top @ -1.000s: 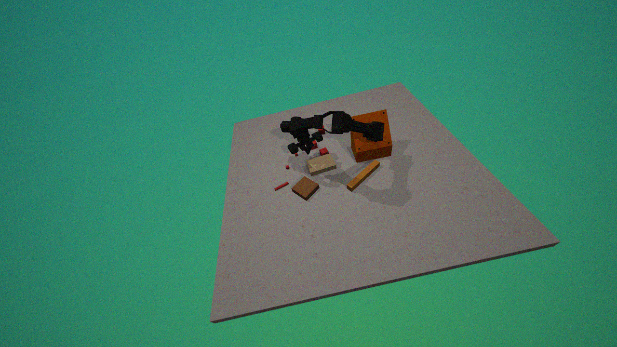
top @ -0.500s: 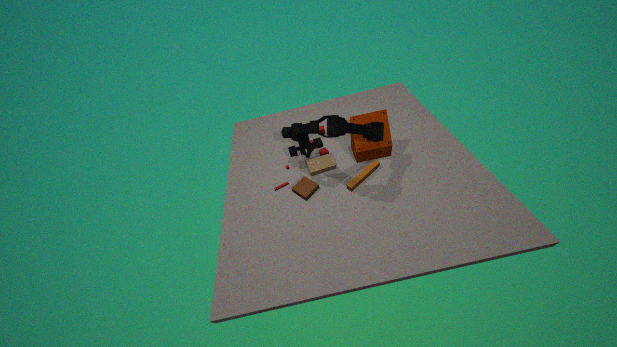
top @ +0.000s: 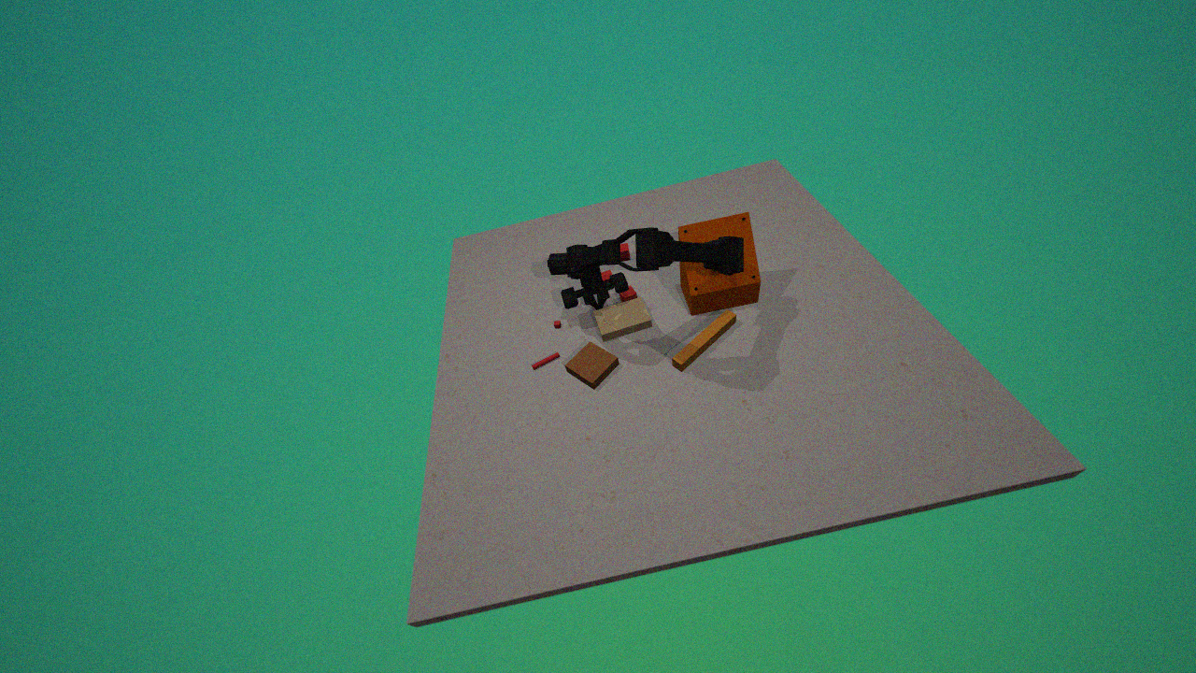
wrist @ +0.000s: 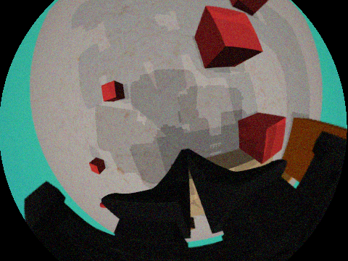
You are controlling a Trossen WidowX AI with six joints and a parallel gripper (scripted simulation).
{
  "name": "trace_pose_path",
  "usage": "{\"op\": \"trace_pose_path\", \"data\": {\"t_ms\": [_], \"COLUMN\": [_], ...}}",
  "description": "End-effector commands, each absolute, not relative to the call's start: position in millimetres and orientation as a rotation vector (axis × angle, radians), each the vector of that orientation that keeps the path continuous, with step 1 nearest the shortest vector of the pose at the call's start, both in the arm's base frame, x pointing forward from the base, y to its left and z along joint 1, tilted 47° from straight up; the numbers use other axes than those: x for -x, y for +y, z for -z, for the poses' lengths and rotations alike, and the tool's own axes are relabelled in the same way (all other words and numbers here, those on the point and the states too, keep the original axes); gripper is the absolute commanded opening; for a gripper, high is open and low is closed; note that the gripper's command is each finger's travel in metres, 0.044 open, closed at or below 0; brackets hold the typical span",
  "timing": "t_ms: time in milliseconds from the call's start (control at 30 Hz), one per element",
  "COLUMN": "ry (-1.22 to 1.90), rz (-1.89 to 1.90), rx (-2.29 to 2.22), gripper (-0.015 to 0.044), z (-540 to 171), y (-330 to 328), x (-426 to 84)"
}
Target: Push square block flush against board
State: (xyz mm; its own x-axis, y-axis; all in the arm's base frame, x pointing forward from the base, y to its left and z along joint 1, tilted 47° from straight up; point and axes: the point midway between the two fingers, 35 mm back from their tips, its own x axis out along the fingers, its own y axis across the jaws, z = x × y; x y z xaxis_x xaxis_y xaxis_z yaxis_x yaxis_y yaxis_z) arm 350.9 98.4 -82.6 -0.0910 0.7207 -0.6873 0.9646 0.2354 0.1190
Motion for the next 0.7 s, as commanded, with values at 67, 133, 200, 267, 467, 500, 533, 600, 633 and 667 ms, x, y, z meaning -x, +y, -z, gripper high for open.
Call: {"op": "trace_pose_path", "data": {"t_ms": [67,133,200,267,467,500,533,600,633,667], "ry": [1.873,1.873,1.873,1.873,1.873,1.873,1.873,1.873,1.873,1.873], "rz": [0.486,0.486,0.486,0.486,0.486,0.486,0.486,0.486,0.486,0.486], "rx": [-1.551,-1.551,-1.551,-1.551,-1.551,-1.551,-1.551,-1.551,-1.551,-1.551], "gripper": [0.0000,0.0000,0.0000,0.0000,0.0000,0.0000,0.0000,0.0000,0.0000,0.0000], "z": [74.8,72.6,70.4,68.1,61.5,60.4,59.3,57.2,56.1,55.0], "y": [105.7,107.7,109.8,111.8,117.8,118.7,119.7,121.7,122.7,123.7], "x": [-349.4,-348.8,-348.2,-347.5,-345.5,-345.2,-344.8,-344.1,-343.7,-343.3]}}
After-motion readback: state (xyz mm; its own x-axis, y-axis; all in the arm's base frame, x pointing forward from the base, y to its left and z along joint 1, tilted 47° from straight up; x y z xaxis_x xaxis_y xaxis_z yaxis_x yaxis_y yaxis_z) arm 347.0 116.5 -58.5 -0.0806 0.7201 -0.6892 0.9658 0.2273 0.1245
